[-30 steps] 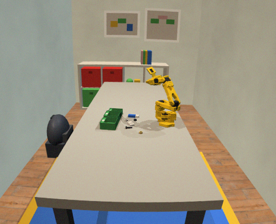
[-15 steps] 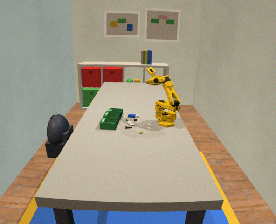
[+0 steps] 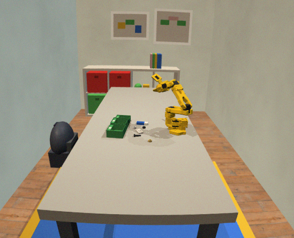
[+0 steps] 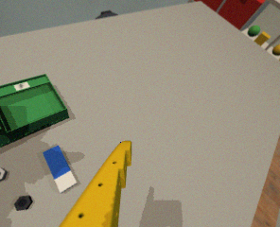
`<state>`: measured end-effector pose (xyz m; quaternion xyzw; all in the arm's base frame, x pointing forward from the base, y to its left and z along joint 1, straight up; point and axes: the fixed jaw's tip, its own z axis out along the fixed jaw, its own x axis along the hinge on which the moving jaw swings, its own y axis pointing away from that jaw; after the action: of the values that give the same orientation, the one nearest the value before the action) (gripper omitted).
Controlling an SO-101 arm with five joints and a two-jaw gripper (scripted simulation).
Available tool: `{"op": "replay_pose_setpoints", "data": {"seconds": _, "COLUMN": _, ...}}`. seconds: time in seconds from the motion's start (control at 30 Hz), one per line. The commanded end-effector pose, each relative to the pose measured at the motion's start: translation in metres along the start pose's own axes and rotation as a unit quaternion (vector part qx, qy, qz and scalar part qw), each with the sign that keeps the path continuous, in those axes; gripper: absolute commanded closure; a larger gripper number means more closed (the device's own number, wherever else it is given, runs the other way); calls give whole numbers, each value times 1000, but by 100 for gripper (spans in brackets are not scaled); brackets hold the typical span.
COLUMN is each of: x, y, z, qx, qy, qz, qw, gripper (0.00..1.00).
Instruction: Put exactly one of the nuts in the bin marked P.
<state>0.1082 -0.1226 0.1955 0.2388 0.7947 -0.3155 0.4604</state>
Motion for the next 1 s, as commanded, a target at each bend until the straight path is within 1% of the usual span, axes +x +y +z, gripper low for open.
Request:
{"op": "replay_pose_setpoints", "data": {"seconds": 0.0, "x": 1, "y": 2, "z": 2, "qx": -9, "qy": 8, "qz": -14, "qw": 1000, "gripper": 0}}
{"op": "replay_pose_setpoints", "data": {"seconds": 0.4, "x": 8, "y": 13, "z": 11, "qx": -50, "qy": 50, "qz": -81, "qw": 994, "gripper": 0}}
{"op": "replay_pose_setpoints", "data": {"seconds": 0.47, "x": 8, "y": 13, "z": 11, "qx": -50, "qy": 50, "qz": -81, "qw": 994, "gripper": 0}}
{"op": "replay_pose_setpoints", "data": {"seconds": 0.5, "x": 13, "y": 13, "z": 13, "qx": -47, "qy": 57, "qz": -75, "qw": 994, "gripper": 0}}
{"op": "replay_pose_setpoints", "data": {"seconds": 0.97, "x": 21, "y": 25, "z": 20, "qx": -95, "qy": 96, "qz": -153, "qw": 979, "gripper": 0}}
